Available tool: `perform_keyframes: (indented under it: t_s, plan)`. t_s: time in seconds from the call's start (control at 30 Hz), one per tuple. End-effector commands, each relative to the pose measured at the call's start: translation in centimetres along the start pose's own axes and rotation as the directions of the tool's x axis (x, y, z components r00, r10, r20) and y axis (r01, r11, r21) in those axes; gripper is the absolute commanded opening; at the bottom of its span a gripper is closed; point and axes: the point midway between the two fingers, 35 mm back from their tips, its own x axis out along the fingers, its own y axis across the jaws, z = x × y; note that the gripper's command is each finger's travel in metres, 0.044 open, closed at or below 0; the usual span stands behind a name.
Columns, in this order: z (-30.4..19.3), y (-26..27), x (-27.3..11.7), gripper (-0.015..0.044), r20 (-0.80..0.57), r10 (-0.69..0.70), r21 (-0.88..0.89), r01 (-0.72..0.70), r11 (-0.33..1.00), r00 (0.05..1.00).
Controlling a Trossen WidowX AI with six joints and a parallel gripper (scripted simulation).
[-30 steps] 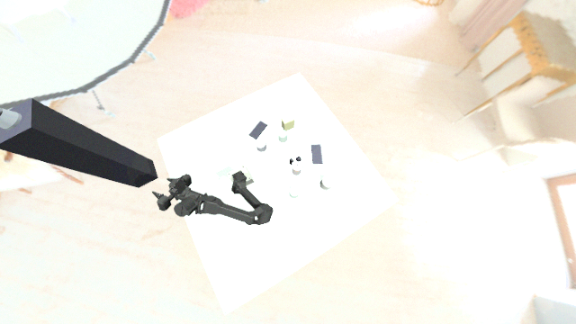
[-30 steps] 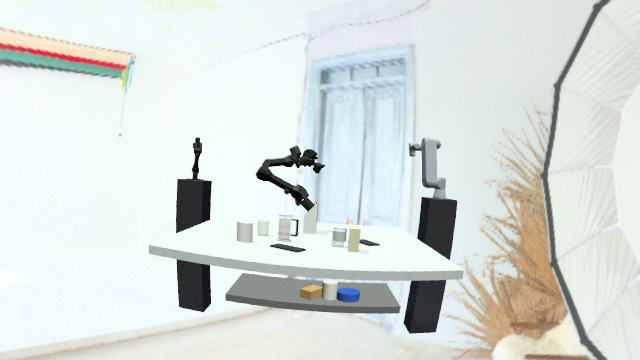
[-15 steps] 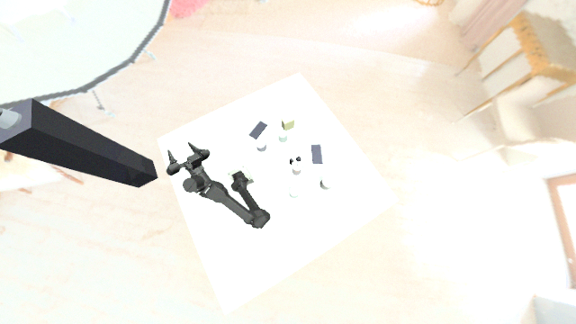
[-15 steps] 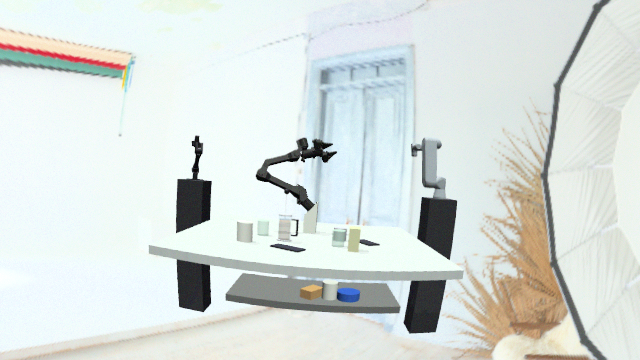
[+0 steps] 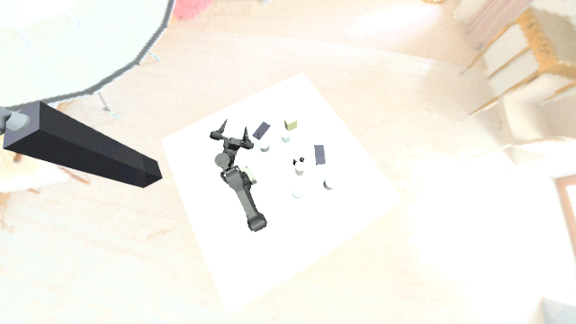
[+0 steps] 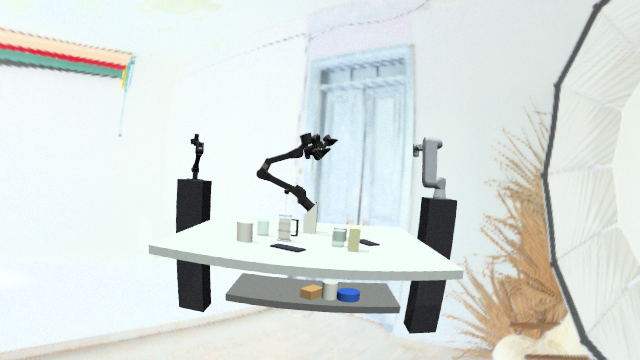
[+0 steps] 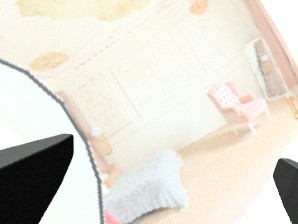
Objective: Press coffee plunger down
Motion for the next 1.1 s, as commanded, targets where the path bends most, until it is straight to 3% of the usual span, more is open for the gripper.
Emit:
perform_keyframes:
  t_s: [0.0, 0.23, 0.4, 0.53, 1.07]
  plan:
    - [1.7, -5.6, 1.6, 0.0440, 0.062, -0.228, -0.069, 0.232, 0.970, 0.972]
    - [4.3, -17.2, 1.4, 0.0440, 0.130, -0.647, -0.189, 0.660, 0.727, 0.751]
    - [4.9, -25.3, -1.5, 0.0440, 0.125, -0.880, -0.289, 0.865, 0.410, 0.459]
    - [4.8, -29.9, -4.5, 0.0440, 0.098, -0.970, -0.370, 0.913, 0.173, 0.223]
    - [0.2, -34.0, -5.4, 0.0440, 0.093, -0.971, -0.379, 0.910, 0.169, 0.220]
